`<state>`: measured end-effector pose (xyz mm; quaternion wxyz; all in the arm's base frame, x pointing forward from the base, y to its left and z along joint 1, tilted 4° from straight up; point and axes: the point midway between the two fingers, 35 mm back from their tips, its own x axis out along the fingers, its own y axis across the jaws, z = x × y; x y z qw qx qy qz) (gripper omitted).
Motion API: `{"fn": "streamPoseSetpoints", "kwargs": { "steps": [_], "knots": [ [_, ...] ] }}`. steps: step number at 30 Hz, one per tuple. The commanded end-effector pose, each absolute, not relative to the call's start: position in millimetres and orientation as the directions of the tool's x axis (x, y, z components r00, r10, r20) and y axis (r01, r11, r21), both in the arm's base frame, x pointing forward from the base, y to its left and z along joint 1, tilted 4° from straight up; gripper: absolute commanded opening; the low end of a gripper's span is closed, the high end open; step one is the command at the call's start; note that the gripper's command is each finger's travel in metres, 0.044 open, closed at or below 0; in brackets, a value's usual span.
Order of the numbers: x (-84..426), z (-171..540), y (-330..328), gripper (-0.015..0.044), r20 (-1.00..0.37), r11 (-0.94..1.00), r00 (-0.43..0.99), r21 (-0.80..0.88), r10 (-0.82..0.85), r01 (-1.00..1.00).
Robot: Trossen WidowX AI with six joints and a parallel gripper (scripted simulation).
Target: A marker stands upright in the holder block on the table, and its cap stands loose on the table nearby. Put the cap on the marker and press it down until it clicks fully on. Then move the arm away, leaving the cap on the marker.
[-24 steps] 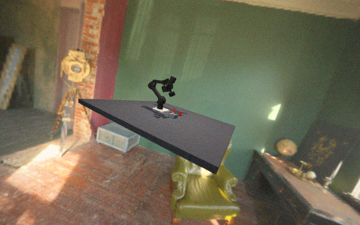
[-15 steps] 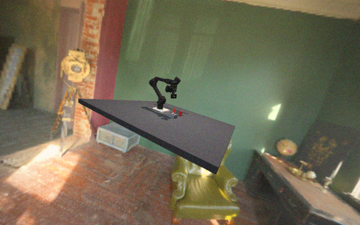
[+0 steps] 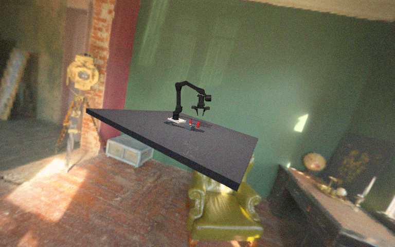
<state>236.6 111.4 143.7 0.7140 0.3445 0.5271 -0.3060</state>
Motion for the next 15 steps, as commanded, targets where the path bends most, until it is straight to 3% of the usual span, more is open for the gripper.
{"fn": "streamPoseSetpoints", "kwargs": {
  "steps": [1, 15],
  "knots": [
    [213, 130, 150, 0.0245, -0.998, 0.773, 0.026, -0.023, -0.052, 0.634],
    [216, 112, 152, 0.0245, -0.998, 0.773, 0.027, -0.023, -0.052, 0.634]
  ]
}}
